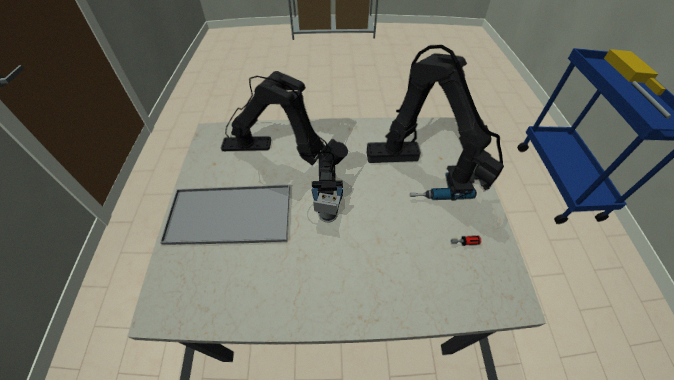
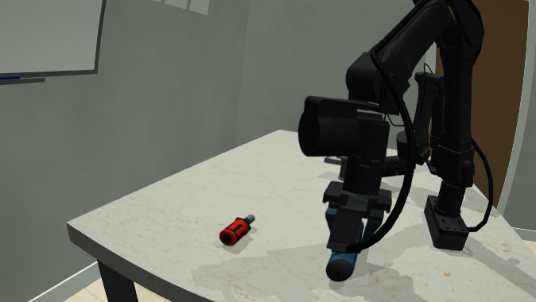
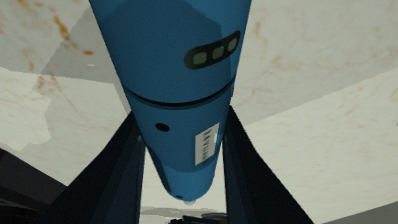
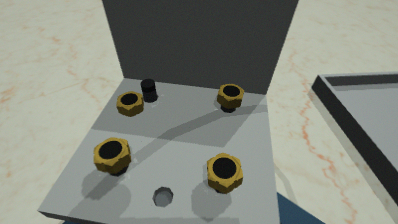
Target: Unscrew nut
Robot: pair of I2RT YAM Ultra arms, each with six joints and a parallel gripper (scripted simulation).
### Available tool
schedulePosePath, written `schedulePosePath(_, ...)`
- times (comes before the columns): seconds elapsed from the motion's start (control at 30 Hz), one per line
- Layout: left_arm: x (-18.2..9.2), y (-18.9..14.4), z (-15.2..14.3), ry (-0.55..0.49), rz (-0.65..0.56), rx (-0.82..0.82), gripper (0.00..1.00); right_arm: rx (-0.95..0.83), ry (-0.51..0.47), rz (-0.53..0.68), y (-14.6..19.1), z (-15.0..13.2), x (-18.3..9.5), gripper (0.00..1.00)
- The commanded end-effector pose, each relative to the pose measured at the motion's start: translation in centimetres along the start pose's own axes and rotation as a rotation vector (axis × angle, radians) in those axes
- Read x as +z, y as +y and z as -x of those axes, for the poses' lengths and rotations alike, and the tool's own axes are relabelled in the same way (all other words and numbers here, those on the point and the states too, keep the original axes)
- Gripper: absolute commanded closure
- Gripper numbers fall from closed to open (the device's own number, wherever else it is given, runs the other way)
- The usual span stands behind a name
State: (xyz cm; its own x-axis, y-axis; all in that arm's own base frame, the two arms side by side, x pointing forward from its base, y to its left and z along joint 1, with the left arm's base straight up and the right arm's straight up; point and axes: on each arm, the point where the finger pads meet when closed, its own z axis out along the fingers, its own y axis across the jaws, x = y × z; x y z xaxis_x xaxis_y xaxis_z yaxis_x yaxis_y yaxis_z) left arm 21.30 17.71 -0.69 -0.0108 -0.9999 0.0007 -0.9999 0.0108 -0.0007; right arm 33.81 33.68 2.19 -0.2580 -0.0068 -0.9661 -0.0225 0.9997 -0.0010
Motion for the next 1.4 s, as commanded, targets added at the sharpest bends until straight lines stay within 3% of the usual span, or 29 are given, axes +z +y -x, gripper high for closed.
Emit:
schedulePosePath(0.0,-0.32,-0.28,0.23,-0.011,-0.01,0.002,0.58,0.043,-0.025,-0.001,0.63,1.59,0.27,0.41)
schedulePosePath(0.27,-0.32,-0.28,0.23,-0.011,-0.01,0.002,0.58,0.043,-0.025,-0.001,0.63,1.59,0.27,0.41)
schedulePosePath(0.3,-0.32,-0.28,0.23,-0.011,-0.01,0.002,0.51,0.043,-0.025,-0.001,0.63,1.59,0.27,0.41)
schedulePosePath(0.83,-0.32,-0.28,0.23,-0.011,-0.01,0.002,0.51,0.043,-0.025,-0.001,0.63,1.59,0.27,0.41)
schedulePosePath(0.87,-0.32,-0.28,0.23,-0.011,-0.01,0.002,0.43,0.043,-0.025,-0.001,0.63,1.59,0.27,0.41)
schedulePosePath(1.37,-0.32,-0.28,0.23,-0.011,-0.01,0.002,0.43,0.043,-0.025,-0.001,0.63,1.59,0.27,0.41)
